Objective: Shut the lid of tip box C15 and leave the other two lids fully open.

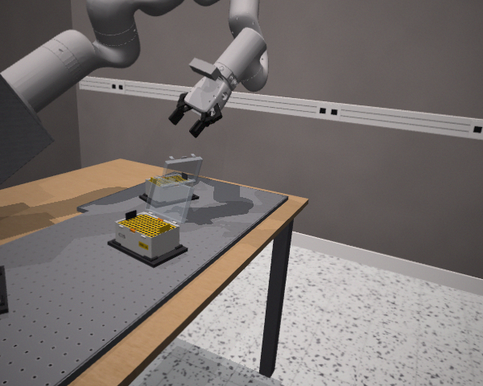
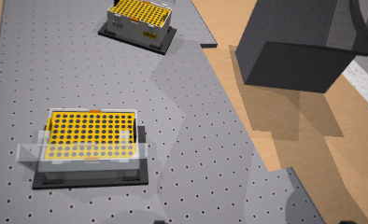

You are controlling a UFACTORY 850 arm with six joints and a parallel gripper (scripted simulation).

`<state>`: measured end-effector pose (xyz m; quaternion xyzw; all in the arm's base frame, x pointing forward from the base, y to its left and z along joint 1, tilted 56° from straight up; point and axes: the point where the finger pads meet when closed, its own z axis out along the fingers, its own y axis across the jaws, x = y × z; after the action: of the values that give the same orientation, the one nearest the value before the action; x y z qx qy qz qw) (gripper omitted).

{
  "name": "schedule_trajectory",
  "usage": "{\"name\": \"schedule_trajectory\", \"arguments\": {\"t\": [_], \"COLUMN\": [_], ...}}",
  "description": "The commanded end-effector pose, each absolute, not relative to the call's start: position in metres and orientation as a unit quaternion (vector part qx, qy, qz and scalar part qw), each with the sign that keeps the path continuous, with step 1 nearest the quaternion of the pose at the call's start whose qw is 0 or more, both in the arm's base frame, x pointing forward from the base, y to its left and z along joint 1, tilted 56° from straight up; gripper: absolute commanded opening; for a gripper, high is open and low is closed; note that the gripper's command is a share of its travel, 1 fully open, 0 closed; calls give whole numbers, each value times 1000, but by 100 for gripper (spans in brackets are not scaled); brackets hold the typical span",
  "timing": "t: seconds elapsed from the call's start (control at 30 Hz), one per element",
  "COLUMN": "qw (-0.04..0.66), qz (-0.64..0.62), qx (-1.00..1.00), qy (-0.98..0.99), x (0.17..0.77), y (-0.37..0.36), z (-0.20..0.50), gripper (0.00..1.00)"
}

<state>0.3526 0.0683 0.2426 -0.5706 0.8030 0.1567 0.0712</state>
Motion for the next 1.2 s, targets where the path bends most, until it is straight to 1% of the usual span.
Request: {"name": "schedule_trajectory", "arguments": {"t": [0.0, 0.53, 0.6, 0.67, 0.73, 0.83, 0.9, 0.97, 1.03, 1.1, 1.17], "qw": [71, 71, 46, 46, 21, 21, -3, -3, -25, -25, -46], "qz": [157, 157, 154, 154, 148, 148, 139, 139, 126, 126, 111], "qx": [-570, -570, -584, -584, -597, -597, -610, -610, -622, -622, -633], "qy": [803, 803, 796, 796, 788, 788, 781, 781, 773, 773, 765], "x": [353, 353, 346, 339, 331, 322, 313, 306, 297, 297, 289], "y": [68, 68, 75, 82, 89, 97, 103, 108, 113, 113, 118], "z": [243, 243, 243, 243, 243, 243, 244, 244, 244, 244, 244], "gripper": [100, 100, 100, 100, 100, 100, 100, 100, 100, 100, 100]}}
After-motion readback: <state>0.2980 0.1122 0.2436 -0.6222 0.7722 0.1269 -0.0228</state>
